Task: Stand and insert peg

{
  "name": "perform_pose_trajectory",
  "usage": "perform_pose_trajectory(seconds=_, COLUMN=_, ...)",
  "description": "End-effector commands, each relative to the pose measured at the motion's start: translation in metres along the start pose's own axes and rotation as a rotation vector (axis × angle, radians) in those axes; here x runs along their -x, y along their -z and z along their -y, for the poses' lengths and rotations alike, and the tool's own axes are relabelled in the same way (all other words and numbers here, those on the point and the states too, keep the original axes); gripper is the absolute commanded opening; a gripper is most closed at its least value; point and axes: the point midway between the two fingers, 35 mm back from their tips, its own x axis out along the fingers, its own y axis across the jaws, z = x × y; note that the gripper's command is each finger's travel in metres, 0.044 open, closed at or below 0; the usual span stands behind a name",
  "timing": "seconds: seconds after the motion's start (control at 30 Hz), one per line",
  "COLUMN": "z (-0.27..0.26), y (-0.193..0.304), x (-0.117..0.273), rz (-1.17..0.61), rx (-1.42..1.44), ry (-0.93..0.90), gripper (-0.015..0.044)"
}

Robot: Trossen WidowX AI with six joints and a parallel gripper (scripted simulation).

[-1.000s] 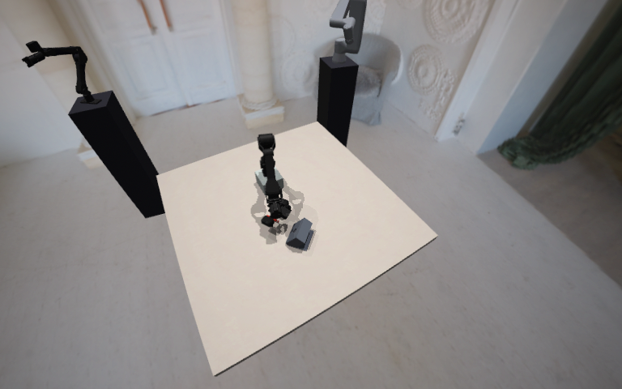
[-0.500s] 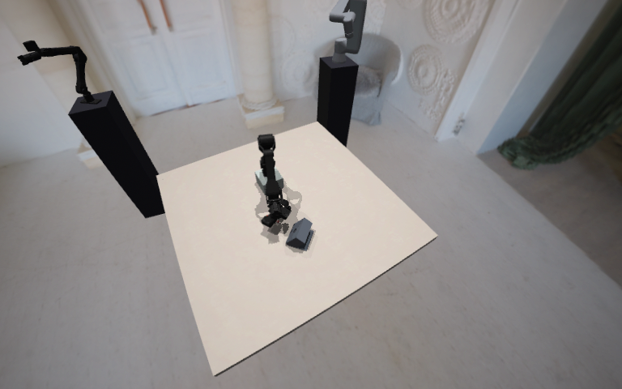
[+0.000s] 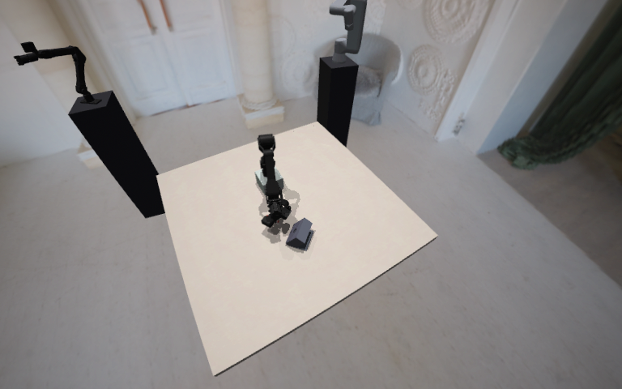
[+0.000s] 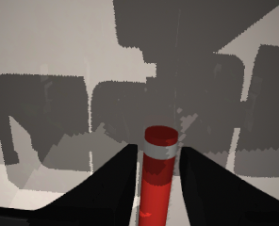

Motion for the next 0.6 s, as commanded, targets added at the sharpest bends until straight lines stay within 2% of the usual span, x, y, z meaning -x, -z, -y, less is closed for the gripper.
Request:
perform_pose_trajectory(seconds=0.0, z=0.0001, y=0.0002, x=-0.0003, rz=-0.001, rx=-0.004, ry=0.001, gripper=0.0070)
perform_pose_trajectory(seconds=0.1, z=0.0001, y=0.0002, x=-0.0003, rz=-0.001, rx=-0.004, ry=0.001, gripper=0.0050)
perform_pose_trajectory(seconds=0.57, z=0.0001, y=0.0027, x=0.0045, rz=0.068, rx=0.000, ry=0.000, gripper=0.0049)
